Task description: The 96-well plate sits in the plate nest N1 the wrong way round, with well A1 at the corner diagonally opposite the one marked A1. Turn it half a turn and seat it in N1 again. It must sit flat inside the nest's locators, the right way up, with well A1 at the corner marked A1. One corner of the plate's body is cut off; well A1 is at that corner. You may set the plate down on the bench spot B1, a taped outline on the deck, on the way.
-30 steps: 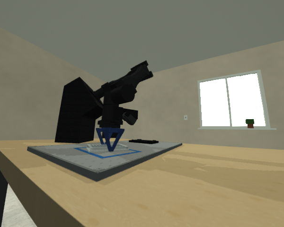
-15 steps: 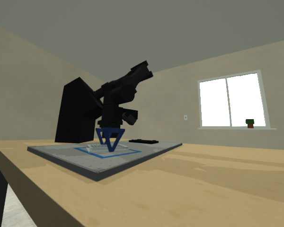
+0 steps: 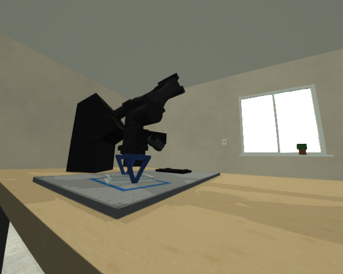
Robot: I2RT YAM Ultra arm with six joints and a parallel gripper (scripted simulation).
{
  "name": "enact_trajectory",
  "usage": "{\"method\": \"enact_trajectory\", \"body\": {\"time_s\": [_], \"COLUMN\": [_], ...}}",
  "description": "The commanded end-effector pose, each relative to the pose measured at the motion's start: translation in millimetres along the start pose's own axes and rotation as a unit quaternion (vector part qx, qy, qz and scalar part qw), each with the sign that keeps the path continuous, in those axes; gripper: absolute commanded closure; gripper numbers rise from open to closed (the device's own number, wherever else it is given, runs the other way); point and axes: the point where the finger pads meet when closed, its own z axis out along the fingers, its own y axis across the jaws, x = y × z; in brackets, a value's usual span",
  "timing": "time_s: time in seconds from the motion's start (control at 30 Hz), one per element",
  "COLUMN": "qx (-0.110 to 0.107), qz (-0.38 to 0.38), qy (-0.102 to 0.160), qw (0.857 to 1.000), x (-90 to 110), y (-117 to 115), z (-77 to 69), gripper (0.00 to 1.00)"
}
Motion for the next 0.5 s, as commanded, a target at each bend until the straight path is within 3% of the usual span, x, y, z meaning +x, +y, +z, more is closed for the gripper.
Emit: {"method": "enact_trajectory", "body": {"time_s": [0.0, 0.47], "qx": [0.006, 0.006], "qz": [0.0, -0.001], "qy": [0.0, 0.0], "qw": [1.0, 1.0], "x": [0.6, 0.6], "y": [-4.2, -3.8], "z": [-6.3, -43.6], "gripper": [0.0, 0.0]}}
